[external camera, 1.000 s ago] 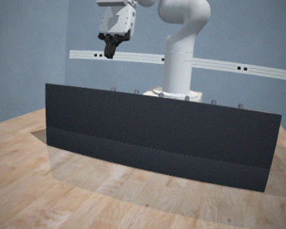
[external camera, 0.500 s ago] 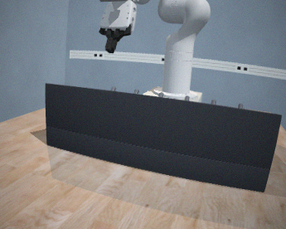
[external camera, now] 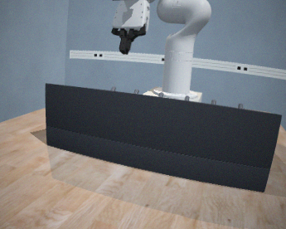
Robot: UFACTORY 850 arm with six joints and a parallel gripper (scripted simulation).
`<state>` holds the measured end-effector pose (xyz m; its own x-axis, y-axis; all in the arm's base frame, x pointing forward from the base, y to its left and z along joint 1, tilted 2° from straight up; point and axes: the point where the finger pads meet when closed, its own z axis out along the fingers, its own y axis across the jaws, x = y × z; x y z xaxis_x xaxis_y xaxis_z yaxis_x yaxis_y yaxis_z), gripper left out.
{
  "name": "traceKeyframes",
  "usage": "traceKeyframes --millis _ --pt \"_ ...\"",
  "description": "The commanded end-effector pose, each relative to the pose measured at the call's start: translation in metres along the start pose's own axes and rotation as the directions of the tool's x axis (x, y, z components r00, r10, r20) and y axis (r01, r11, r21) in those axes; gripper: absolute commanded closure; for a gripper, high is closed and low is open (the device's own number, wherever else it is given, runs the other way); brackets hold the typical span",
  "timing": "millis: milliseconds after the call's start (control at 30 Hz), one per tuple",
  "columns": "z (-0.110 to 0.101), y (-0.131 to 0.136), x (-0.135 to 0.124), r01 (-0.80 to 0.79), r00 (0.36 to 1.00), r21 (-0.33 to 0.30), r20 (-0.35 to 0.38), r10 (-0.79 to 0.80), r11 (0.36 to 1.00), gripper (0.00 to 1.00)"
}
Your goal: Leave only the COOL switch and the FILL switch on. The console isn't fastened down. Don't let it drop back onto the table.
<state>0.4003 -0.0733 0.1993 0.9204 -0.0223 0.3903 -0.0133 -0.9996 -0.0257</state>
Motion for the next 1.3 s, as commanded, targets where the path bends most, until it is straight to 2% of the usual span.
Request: traceKeyframes --millis 0,67,100,133,167,233,267,367,433,500,533,567,600,633,667,700,767,867,1267 --pt "0.009 -0.065 0.010 -0.004 1.000 -0.001 0.001 0.004 1.000 1.00" --pt "0.009 -0.065 0.010 -0.004 1.000 -0.001 0.001 0.004 1.000 1.00" --pt "0.010 -0.091 0.009 -0.005 1.000 0.001 0.000 0.005 1.000 1.00" --pt "0.010 -0.091 0.009 -0.005 1.000 0.001 0.000 0.005 1.000 1.00" --pt "0.011 -0.117 0.005 -0.006 1.000 0.002 0.000 0.006 1.000 1.00" --pt "0.011 -0.117 0.005 -0.006 1.000 0.002 0.000 0.006 1.000 1.00" --pt "0.011 -0.143 -0.001 -0.007 1.000 0.003 0.001 0.007 1.000 1.00" --pt "0.011 -0.143 -0.001 -0.007 1.000 0.003 0.001 0.007 1.000 1.00" --pt "0.008 -0.190 -0.018 -0.007 1.000 0.002 0.007 0.007 1.000 1.00" --pt "0.008 -0.190 -0.018 -0.007 1.000 0.002 0.007 0.007 1.000 1.00" --pt "0.006 -0.209 -0.028 -0.006 1.000 0.000 0.010 0.006 1.000 1.00" --pt "0.006 -0.209 -0.028 -0.006 1.000 0.000 0.010 0.006 1.000 1.00" --pt "0.004 -0.226 -0.038 -0.006 1.000 -0.002 0.013 0.006 1.000 1.00" --pt "0.004 -0.226 -0.038 -0.006 1.000 -0.002 0.013 0.006 1.000 1.00" --pt "0.002 -0.239 -0.047 -0.005 1.000 -0.005 0.016 0.005 1.000 1.00" --pt "0.002 -0.239 -0.047 -0.005 1.000 -0.005 0.016 0.005 1.000 1.00" --pt "-0.002 -0.257 -0.061 -0.003 1.000 -0.009 0.021 0.003 1.000 1.00" --pt "-0.004 -0.265 -0.069 -0.002 1.000 -0.012 0.023 0.002 1.000 1.00" --pt "-0.004 -0.265 -0.069 -0.002 1.000 -0.012 0.023 0.002 1.000 1.00"
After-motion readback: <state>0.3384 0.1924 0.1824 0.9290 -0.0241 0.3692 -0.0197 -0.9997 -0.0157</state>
